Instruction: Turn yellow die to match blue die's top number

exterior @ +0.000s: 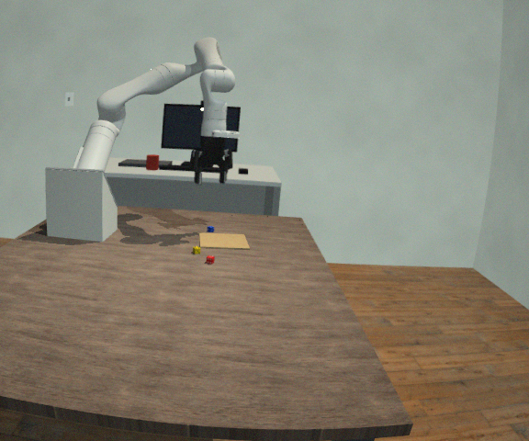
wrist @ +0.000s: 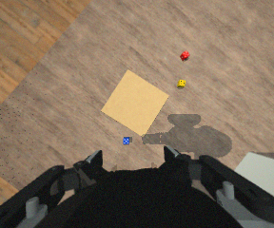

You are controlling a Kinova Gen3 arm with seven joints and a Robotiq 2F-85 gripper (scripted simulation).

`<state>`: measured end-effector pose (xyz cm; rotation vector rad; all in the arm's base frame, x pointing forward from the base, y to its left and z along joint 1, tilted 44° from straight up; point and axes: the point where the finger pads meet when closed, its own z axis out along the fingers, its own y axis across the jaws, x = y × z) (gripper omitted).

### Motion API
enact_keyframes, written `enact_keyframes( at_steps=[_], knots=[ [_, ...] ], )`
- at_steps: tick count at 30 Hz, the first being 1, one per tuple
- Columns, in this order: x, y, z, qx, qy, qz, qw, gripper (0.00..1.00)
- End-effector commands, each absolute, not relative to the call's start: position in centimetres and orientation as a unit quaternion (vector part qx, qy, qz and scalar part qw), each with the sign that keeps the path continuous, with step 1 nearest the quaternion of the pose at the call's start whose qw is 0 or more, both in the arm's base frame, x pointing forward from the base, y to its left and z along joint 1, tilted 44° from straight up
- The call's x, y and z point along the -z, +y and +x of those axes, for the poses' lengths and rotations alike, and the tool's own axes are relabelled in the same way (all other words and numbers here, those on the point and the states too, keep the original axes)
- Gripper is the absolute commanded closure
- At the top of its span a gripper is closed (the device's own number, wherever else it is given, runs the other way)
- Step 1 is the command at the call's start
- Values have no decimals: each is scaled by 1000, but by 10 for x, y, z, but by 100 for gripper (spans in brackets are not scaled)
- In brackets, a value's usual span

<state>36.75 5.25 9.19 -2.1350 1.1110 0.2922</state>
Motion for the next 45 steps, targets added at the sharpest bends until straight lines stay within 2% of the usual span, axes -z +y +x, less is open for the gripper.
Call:
enact_keyframes(
  at_steps=[1, 12, 18, 45],
  knots=[
    [-59, 20, 367, -125, 454, -813, 342, 0],
    [26, -58, 353, -150, 502, -782, 337, 0],
    [54, -80, 341, -159, 515, -771, 338, 0],
    [56, -81, 340, -162, 522, -766, 337, 0]
  ],
)
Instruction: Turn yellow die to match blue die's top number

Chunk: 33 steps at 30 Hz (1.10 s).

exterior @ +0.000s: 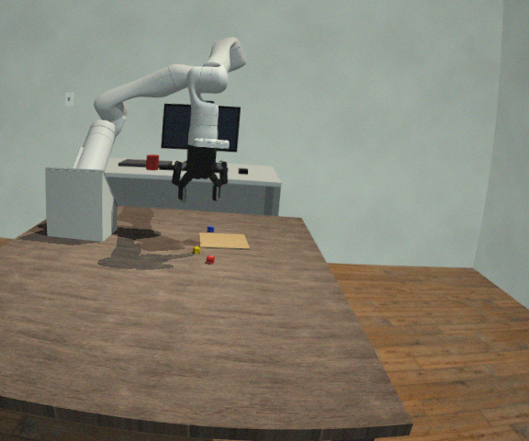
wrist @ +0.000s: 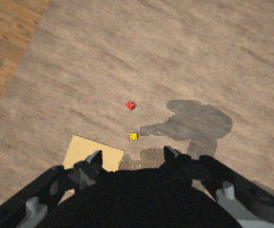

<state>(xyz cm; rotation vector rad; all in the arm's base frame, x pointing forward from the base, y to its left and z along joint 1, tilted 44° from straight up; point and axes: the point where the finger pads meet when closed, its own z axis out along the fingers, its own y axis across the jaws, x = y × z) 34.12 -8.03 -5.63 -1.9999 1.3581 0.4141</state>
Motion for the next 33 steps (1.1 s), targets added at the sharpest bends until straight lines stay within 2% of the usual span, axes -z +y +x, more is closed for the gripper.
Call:
enact_keyframes(
  at_steps=[1, 16, 33],
  knots=[
    [56, -81, 340, -163, 525, -765, 337, 0],
    [62, -75, 341, -201, 606, -701, 318, 0],
    [75, -62, 343, -278, 766, -520, 256, 0]
  ],
)
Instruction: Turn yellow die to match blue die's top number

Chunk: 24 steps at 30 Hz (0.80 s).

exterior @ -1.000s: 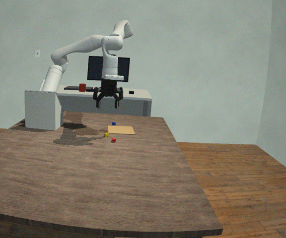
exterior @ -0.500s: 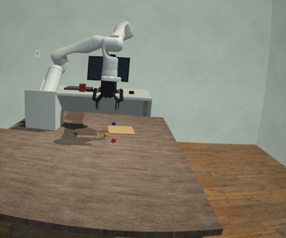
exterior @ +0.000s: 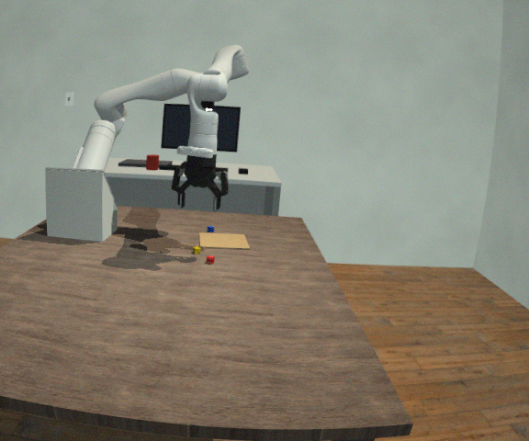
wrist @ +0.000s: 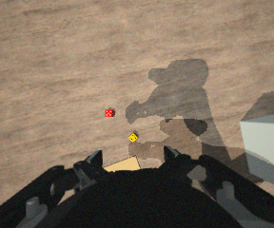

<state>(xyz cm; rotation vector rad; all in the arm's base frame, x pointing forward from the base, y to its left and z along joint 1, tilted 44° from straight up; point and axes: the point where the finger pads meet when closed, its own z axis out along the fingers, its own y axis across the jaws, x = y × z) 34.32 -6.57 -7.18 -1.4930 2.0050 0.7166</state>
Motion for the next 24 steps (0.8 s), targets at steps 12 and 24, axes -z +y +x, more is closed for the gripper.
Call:
enact_keyframes(
  at_steps=[12, 24],
  knots=[
    [84, -54, 344, -320, 850, -367, 199, 0],
    [93, -47, 344, -346, 899, -228, 145, 0]
  ],
)
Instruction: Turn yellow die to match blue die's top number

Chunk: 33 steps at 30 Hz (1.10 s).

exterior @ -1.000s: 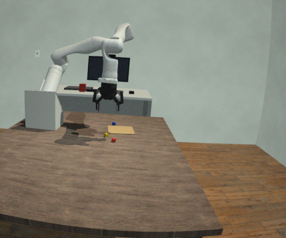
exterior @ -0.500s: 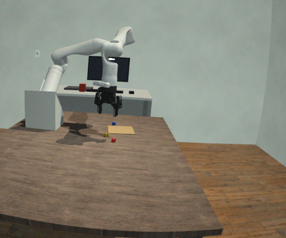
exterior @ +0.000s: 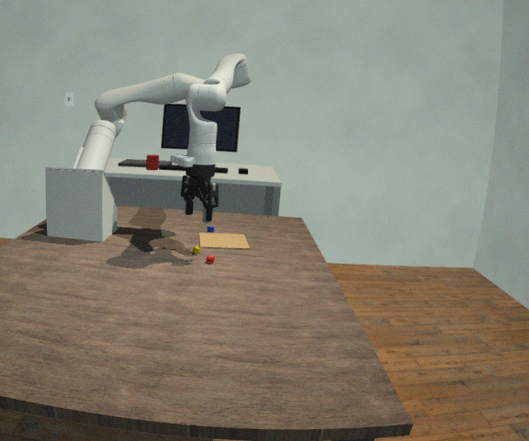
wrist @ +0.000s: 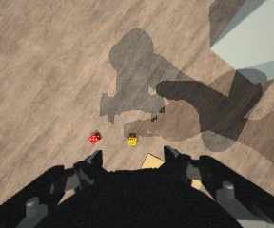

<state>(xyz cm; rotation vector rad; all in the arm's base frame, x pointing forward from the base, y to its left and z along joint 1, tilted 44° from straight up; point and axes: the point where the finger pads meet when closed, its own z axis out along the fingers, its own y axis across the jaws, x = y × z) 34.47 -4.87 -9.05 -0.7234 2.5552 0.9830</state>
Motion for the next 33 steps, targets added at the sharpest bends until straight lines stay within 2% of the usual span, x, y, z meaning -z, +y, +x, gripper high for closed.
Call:
enact_keyframes(
  at_steps=[1, 18, 19, 33],
  knots=[
    [93, -47, 344, -347, 900, -220, 142, 0],
    [96, -45, 344, -352, 910, -180, 127, 0],
    [96, -45, 344, -352, 910, -180, 127, 69],
    [96, -45, 344, -352, 910, -180, 127, 69]
  ],
)
